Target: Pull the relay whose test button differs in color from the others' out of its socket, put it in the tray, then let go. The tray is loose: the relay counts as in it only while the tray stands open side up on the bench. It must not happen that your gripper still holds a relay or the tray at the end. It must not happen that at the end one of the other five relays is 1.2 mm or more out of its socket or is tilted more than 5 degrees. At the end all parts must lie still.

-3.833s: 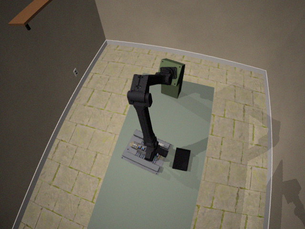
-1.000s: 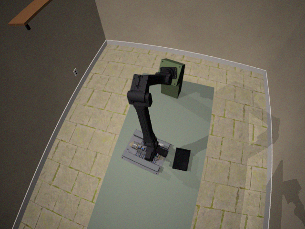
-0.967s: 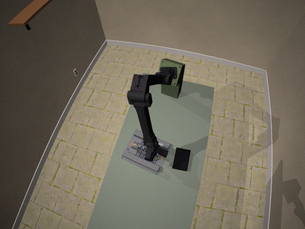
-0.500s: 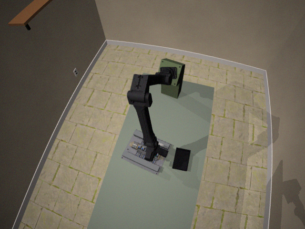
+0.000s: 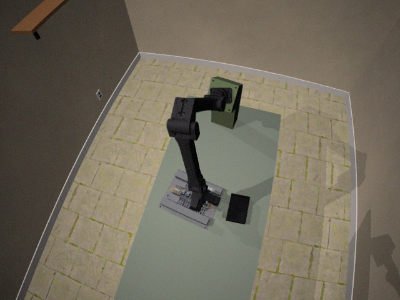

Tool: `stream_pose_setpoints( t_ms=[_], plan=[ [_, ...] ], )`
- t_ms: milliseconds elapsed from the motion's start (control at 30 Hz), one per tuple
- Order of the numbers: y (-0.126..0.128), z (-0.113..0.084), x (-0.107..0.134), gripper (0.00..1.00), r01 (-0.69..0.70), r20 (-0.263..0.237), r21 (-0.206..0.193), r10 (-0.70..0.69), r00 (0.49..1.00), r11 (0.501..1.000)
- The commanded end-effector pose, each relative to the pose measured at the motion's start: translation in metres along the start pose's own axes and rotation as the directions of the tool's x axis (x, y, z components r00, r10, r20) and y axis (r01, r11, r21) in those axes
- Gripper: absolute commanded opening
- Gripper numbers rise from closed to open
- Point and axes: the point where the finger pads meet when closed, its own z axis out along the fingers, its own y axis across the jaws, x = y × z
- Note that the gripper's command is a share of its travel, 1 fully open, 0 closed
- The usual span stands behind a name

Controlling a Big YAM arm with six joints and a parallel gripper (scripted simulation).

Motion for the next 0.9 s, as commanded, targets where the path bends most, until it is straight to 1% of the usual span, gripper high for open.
stream_pose_setpoints(
  t_ms=[0, 300, 867],
  plan=[
    [-0.013, -0.007, -0.001, 0.00, 0.002, 0.006, 0.024, -0.002, 1.000, 1.000],
    [-0.013, -0.008, -0.001, 0.00, 0.002, 0.006, 0.025, -0.002, 1.000, 1.000],
    [-0.011, -0.017, -0.002, 0.00, 0.002, 0.008, 0.024, -0.003, 1.000, 1.000]
  ],
)
